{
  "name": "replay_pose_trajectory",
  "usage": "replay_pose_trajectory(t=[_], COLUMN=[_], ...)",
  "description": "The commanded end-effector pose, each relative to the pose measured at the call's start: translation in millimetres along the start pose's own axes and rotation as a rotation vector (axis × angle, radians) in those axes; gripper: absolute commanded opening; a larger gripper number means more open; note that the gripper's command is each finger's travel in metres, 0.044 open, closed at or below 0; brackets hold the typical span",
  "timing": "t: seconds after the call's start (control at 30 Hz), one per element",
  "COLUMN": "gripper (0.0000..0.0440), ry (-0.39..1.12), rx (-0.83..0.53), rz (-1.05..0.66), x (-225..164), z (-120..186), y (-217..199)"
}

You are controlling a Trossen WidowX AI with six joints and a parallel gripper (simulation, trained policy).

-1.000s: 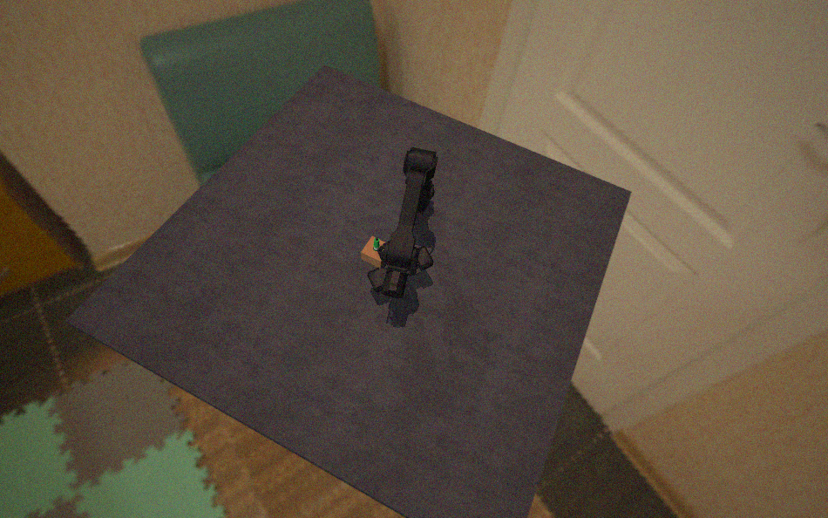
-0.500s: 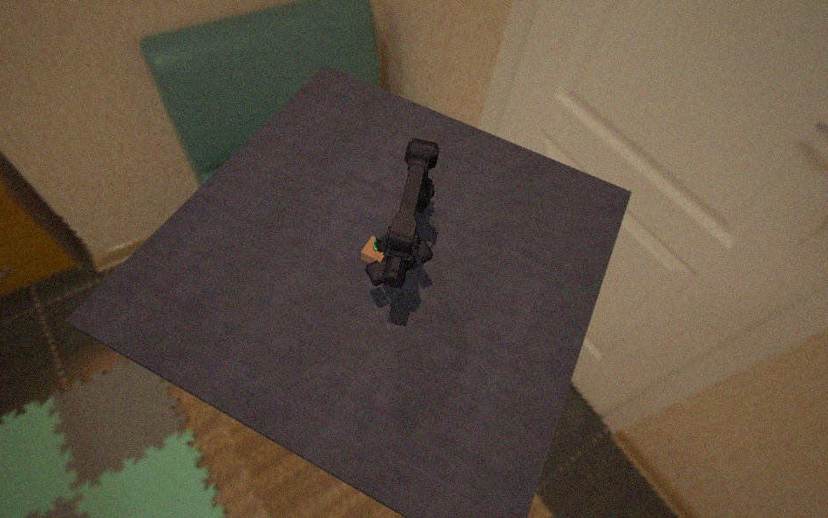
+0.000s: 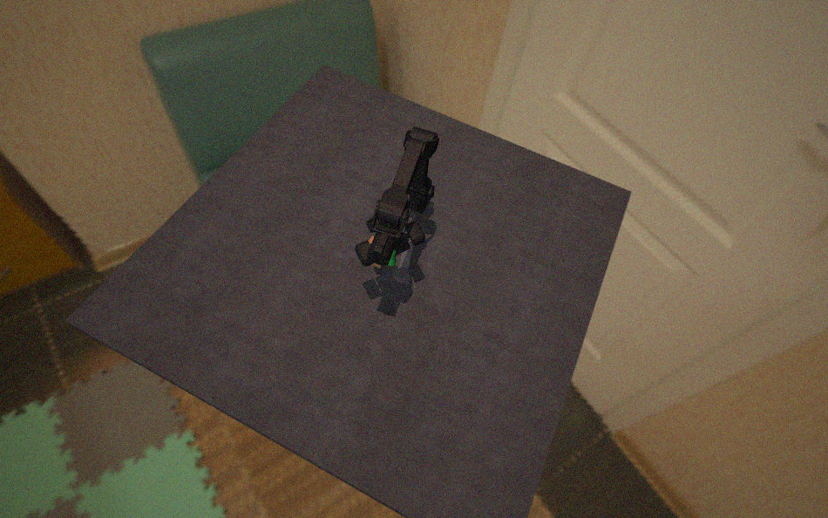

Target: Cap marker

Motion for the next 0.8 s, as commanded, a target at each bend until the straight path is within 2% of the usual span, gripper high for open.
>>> replay_pose_trajectory(t=[0.0,0.43,0.77], gripper=[0.0066,0.0040,0.0017], ry=[0.017,0.011,0.015], rx=[-0.002,-0.033,-0.049], rz=[-0.014,-0.107,-0.153], x=[14,67,84], z=[12,24,22], y=[1,12,13])
Point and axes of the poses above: the point midway between the two fingers, 35 mm back from their tips, its own z axis back along the fingers, its own y axis across the jaws, x = y × z, the point moved 2 cm from there along z, back along the fingers, and after that the axes turned 5 degrees about -z, right-handed, at the moved point
